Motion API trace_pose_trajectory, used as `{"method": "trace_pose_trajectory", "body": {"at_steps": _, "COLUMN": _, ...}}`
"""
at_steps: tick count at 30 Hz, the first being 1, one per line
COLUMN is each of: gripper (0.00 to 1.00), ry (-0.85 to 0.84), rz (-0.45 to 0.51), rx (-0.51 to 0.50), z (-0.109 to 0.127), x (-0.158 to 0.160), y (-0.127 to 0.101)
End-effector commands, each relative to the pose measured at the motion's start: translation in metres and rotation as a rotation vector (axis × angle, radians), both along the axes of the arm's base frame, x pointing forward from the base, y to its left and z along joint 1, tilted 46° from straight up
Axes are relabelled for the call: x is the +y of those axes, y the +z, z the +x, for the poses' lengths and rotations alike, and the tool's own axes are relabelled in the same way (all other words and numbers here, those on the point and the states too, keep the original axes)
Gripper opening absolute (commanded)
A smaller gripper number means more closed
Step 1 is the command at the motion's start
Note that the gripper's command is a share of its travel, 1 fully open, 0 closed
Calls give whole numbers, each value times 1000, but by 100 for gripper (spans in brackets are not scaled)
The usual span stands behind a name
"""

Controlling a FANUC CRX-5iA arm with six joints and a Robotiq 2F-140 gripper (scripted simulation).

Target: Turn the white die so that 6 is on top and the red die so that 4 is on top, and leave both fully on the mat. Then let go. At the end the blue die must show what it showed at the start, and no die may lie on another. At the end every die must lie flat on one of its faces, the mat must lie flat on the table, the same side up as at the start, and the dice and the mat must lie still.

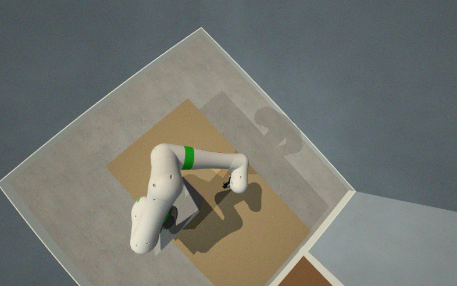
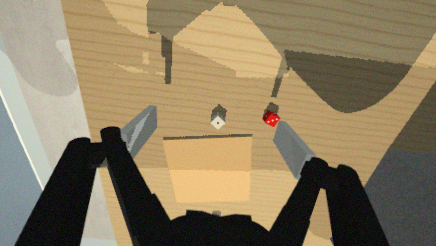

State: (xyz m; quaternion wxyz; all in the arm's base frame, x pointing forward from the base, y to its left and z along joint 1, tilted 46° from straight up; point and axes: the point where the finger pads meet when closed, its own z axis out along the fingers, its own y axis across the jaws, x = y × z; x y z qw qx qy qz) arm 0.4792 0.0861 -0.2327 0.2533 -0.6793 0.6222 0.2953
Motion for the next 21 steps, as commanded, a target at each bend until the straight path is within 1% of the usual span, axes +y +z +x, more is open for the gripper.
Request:
{"method": "trace_pose_trajectory", "body": {"at_steps": 1, "gripper": 100, "ry": 0, "rz": 0, "rx": 0, "z": 0, "x": 0, "y": 0}}
{"method": "trace_pose_trajectory", "body": {"at_steps": 21, "gripper": 100, "ry": 0, "rz": 0, "rx": 0, "z": -1, "x": 3, "y": 3}}
